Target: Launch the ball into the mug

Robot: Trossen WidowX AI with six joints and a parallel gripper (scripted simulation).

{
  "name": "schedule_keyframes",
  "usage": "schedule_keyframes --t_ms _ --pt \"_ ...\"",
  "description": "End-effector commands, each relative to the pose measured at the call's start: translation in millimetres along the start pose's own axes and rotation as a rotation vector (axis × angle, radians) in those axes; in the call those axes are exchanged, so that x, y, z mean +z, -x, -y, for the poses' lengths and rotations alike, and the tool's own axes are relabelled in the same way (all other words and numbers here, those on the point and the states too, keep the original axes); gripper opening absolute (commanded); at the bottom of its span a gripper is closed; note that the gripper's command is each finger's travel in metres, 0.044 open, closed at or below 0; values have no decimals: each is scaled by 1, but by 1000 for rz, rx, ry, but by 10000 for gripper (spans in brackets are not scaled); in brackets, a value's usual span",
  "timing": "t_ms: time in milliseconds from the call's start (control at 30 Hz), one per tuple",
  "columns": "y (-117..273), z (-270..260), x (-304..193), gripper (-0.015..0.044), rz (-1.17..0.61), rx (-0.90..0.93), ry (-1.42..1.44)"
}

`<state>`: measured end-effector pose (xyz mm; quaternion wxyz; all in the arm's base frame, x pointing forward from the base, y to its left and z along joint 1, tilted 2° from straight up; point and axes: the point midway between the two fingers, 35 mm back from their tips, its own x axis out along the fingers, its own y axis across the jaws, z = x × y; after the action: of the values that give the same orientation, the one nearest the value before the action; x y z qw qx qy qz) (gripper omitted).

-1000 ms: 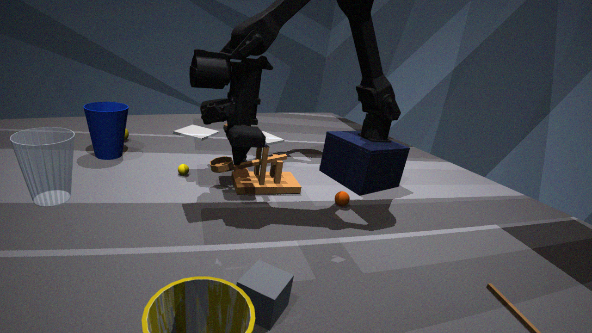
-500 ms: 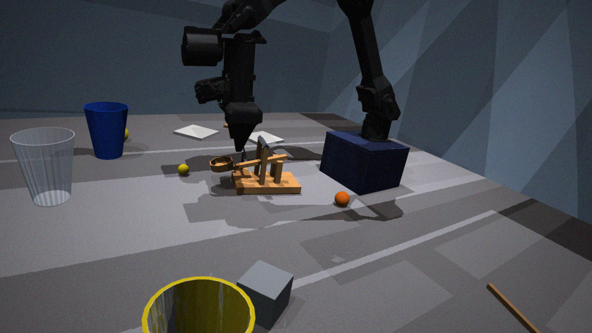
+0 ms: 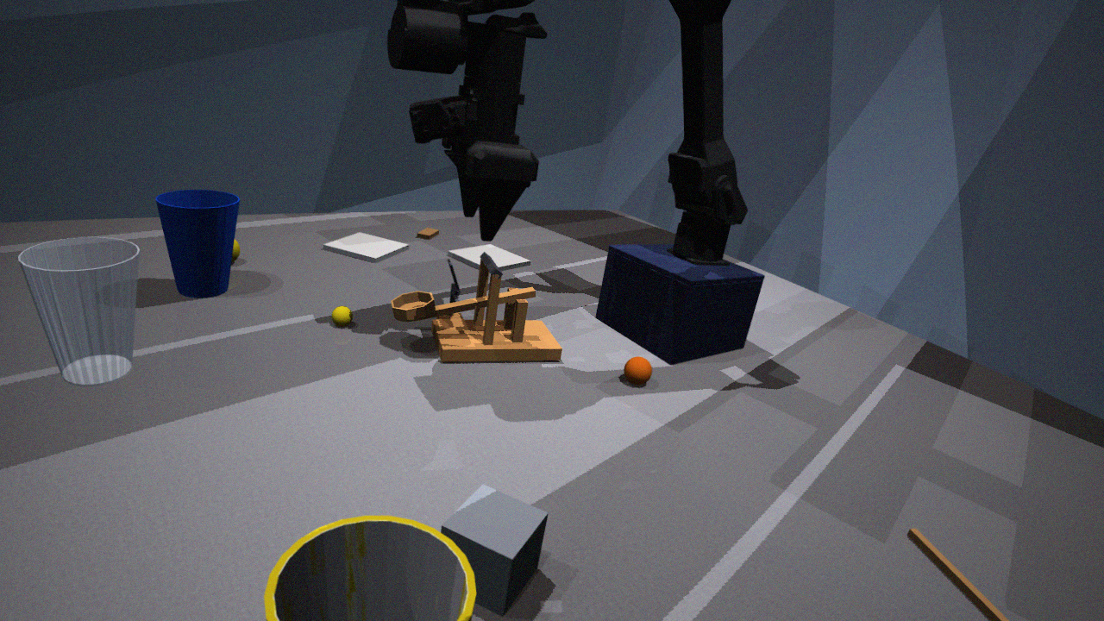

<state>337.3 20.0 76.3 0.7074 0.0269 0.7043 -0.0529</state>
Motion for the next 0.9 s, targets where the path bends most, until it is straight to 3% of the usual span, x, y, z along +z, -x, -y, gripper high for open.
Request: schedule_keyframes --t_ms 0,133,300,433,867 --pt "-6 0 -33 440 13 7 -2" --pt "-19 2 -64 440 6 7 -2" --pt "-22 2 -65 440 6 7 -2" --pt "-63 0 -67 440 6 7 -2" --pt "-76 0 -66 440 6 7 -2"
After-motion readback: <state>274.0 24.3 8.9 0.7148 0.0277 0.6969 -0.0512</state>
